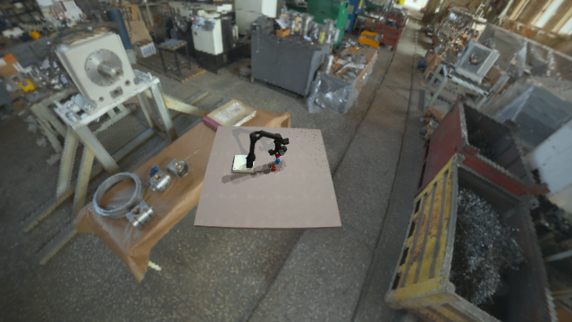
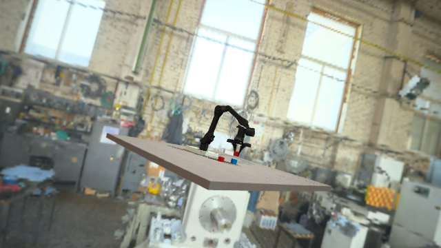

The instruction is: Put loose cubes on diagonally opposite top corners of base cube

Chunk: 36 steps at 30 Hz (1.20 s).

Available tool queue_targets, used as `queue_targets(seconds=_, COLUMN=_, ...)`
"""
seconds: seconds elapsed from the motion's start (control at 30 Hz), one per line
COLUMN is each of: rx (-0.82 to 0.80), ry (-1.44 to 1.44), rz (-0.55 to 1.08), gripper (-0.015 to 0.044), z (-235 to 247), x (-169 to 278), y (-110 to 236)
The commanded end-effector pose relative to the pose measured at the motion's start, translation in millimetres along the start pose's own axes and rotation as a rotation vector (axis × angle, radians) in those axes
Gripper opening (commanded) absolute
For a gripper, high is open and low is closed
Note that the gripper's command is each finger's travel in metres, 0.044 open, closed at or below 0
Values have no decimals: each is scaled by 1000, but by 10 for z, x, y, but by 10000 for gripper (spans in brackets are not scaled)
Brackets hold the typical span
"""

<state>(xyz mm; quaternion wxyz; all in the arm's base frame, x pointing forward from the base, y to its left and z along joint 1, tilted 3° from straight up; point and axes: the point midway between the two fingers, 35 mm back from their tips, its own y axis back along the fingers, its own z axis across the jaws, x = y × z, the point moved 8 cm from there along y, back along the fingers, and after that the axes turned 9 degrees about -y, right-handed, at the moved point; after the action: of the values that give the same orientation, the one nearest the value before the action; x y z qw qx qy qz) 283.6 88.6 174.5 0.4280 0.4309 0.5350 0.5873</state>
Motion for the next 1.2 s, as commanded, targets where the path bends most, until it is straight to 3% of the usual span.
queue_targets(seconds=0.0, rx=5, ry=-5, rz=1, gripper=105, z=-7, x=2, y=-84)
queue_targets(seconds=0.27, rx=5, ry=-8, rz=1, gripper=105, z=-11, x=3, y=-236)
queue_targets(seconds=1.13, rx=5, ry=-5, rz=1, gripper=105, z=-11, x=4, y=-253)
queue_targets(seconds=1.17, rx=5, ry=-5, rz=1, gripper=131, z=-11, x=4, y=-253)
